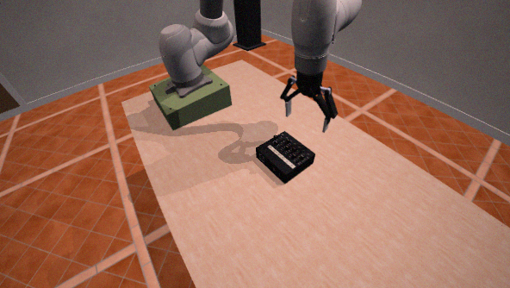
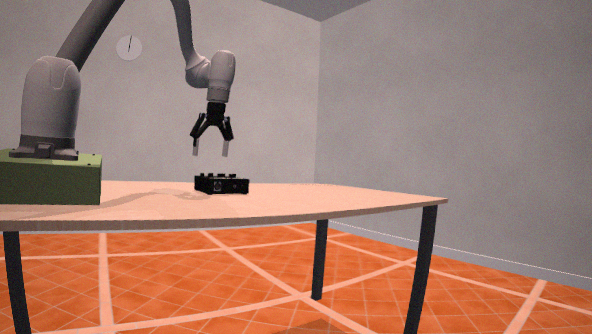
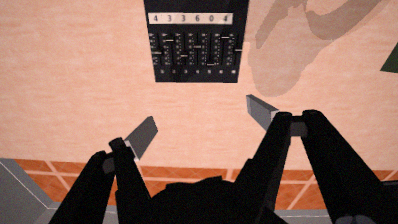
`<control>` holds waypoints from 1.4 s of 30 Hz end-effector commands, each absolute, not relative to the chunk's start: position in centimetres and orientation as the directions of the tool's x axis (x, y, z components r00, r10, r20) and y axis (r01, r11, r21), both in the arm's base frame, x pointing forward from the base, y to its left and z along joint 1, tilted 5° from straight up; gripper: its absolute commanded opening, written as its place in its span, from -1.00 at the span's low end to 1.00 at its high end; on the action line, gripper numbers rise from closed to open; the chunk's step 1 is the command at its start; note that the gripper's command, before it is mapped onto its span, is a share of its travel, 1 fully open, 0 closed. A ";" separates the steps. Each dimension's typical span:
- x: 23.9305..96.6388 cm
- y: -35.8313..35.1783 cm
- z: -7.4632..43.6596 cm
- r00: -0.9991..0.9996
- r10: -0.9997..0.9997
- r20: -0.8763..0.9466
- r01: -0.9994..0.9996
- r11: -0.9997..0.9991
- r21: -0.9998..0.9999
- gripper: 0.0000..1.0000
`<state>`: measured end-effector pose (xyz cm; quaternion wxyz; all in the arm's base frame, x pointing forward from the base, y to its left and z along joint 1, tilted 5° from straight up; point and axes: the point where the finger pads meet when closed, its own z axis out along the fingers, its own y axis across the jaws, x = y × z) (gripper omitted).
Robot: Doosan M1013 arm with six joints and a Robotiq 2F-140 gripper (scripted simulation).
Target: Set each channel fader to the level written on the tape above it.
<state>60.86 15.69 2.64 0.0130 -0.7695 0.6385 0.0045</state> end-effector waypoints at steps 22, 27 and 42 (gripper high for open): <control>61.2 11.8 5.3 -0.433 -0.901 -0.004 -0.901 0.433 -0.012 1.00; 61.1 9.1 7.0 -0.666 -0.746 -0.010 -0.746 0.666 -0.019 1.00; 60.9 6.1 9.0 -0.999 -0.041 -0.027 -0.039 0.998 -0.058 1.00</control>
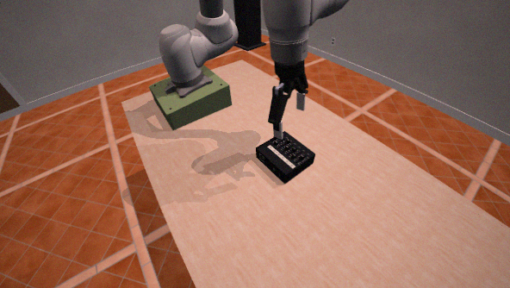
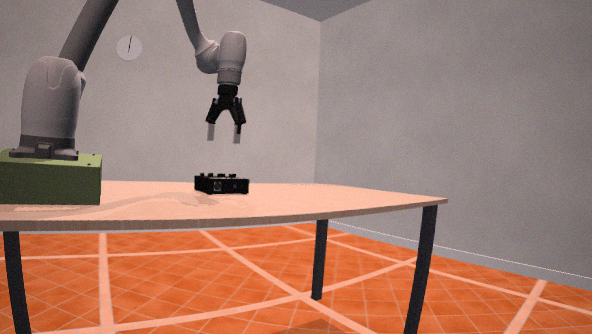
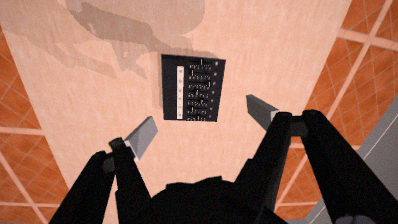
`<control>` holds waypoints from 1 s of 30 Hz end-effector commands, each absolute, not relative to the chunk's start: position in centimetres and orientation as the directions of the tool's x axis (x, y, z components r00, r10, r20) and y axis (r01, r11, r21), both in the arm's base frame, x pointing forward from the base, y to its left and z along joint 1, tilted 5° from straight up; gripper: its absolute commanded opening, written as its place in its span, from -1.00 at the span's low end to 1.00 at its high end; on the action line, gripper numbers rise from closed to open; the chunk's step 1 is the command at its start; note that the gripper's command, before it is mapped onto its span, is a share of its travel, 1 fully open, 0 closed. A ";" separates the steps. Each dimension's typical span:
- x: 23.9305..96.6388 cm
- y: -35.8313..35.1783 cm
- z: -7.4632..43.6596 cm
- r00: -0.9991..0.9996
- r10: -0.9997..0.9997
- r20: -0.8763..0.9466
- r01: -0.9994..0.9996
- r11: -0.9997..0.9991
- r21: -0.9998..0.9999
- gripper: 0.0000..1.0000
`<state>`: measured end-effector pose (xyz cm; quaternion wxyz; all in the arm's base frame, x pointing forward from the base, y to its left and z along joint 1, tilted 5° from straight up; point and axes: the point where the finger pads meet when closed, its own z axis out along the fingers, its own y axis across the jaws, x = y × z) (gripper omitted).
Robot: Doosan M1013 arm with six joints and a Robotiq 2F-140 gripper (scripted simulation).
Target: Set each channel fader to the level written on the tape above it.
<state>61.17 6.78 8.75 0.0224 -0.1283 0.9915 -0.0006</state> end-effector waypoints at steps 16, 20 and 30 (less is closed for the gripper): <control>61.1 6.0 8.7 -0.987 0.157 -0.029 0.159 0.984 -0.082 1.00; 61.8 5.5 7.8 -0.917 0.395 -0.049 0.398 0.915 -0.072 1.00; 64.0 3.9 4.6 -0.599 0.798 -0.066 0.801 0.598 -0.034 1.00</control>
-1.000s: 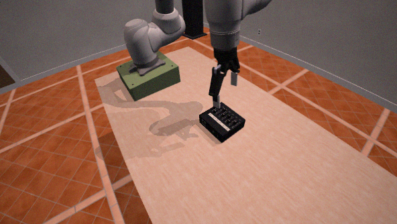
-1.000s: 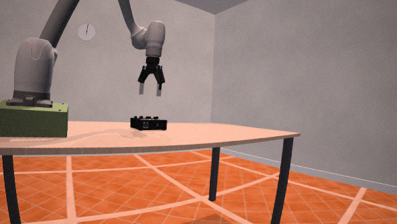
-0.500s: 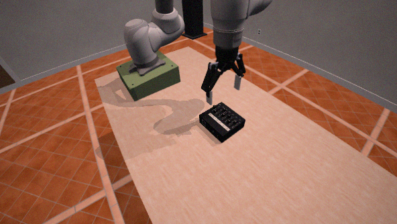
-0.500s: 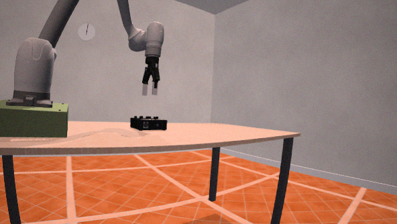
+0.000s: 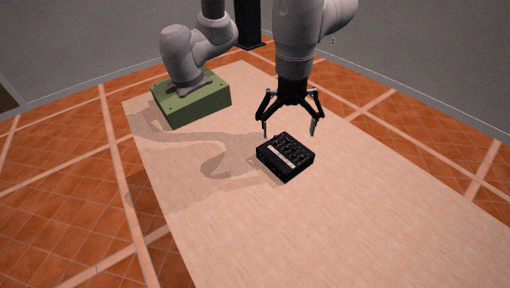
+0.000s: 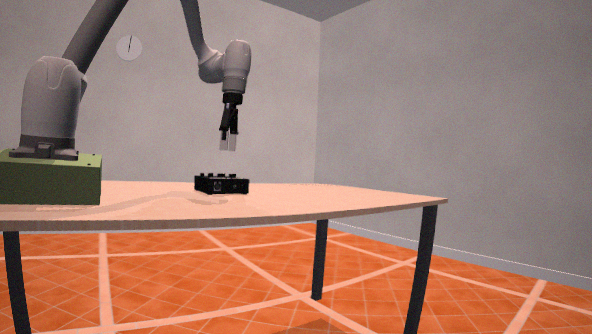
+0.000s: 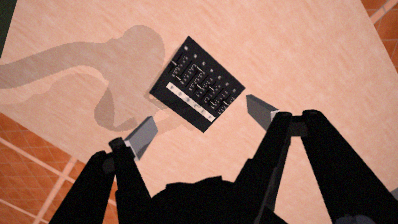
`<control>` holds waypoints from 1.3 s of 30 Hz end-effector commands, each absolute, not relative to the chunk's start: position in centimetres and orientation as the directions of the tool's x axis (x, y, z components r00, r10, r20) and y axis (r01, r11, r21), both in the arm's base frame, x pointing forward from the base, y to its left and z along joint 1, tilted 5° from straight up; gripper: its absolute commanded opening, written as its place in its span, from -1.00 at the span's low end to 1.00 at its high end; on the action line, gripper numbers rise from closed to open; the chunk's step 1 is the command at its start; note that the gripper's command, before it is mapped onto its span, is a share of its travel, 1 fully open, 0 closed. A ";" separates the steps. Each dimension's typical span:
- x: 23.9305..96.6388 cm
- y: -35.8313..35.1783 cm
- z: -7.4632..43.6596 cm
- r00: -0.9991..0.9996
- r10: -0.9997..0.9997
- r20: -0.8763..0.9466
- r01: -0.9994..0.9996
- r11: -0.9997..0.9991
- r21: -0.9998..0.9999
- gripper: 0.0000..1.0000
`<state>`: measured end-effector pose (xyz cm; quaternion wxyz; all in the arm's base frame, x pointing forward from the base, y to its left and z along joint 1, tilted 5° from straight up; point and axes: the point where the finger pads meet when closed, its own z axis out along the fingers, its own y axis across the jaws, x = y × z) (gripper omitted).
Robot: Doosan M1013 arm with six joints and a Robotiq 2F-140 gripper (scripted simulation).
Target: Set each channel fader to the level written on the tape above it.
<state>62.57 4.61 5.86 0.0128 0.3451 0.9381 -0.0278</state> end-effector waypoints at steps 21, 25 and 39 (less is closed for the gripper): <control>65.0 3.1 2.9 0.049 0.995 -0.085 0.999 -0.048 0.019 -1.00; 65.0 3.1 2.9 0.049 0.995 -0.085 0.999 -0.048 0.019 -1.00; 65.0 3.1 2.9 0.049 0.995 -0.085 0.999 -0.048 0.019 -1.00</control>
